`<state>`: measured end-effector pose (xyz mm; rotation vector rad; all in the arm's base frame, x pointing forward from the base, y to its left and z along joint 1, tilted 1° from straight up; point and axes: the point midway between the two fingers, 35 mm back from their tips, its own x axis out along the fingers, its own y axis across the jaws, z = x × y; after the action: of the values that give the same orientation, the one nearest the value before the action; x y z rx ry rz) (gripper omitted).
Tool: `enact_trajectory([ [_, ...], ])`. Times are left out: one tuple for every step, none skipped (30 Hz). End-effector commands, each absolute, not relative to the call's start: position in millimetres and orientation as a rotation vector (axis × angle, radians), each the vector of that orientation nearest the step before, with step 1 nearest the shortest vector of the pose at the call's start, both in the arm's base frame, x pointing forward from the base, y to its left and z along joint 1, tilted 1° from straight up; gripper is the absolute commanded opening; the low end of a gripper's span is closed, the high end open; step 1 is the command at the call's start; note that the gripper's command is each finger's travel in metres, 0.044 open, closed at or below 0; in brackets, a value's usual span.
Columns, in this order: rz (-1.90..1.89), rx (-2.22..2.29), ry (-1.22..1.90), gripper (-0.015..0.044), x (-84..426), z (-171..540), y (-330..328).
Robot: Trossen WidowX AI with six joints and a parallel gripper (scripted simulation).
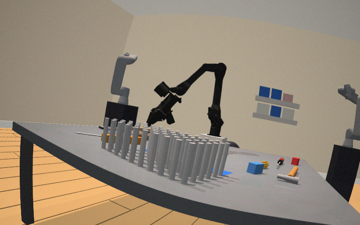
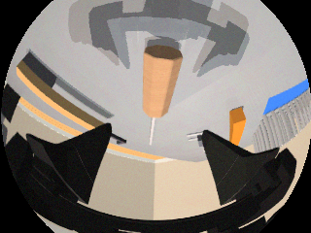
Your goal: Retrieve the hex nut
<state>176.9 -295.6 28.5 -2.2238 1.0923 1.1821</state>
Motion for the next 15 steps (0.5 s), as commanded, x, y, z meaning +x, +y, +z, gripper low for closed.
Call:
enact_trajectory([
  [1.173, -2.239, 1.092, 0.0440, 178.3, 29.6, -297.6],
  [1.173, -2.239, 1.092, 0.0440, 178.3, 29.6, -297.6],
  [1.173, -2.239, 1.092, 0.0440, 178.3, 29.6, -297.6],
  [1.173, -2.239, 1.092, 0.0440, 178.3, 29.6, -297.6],
  [1.173, -2.239, 1.092, 0.0440, 177.5, 29.6, -297.4],
  [1.173, -2.239, 1.092, 0.0414, 177.5, 29.6, -297.4],
  [1.173, -2.239, 1.092, 0.0387, 177.5, 29.6, -297.4],
  [1.173, -2.239, 1.092, 0.0361, 177.5, 29.6, -297.4],
  [1.173, -2.239, 1.092, 0.0335, 177.5, 29.6, -297.4],
  [1.173, -2.239, 1.092, 0.0309, 177.5, 29.6, -297.4],
  [1.173, -2.239, 1.092, 0.0282, 177.5, 29.6, -297.4],
  [1.173, -2.239, 1.092, 0.0280, 177.5, 29.6, -297.4],
  [1.173, -2.239, 1.092, 0.0280, 177.5, 29.6, -297.4],
  [1.173, -2.239, 1.092, 0.0280, 177.5, 29.6, -297.4],
  [1.173, -2.239, 1.092, 0.0280, 177.5, 29.6, -297.4],
])
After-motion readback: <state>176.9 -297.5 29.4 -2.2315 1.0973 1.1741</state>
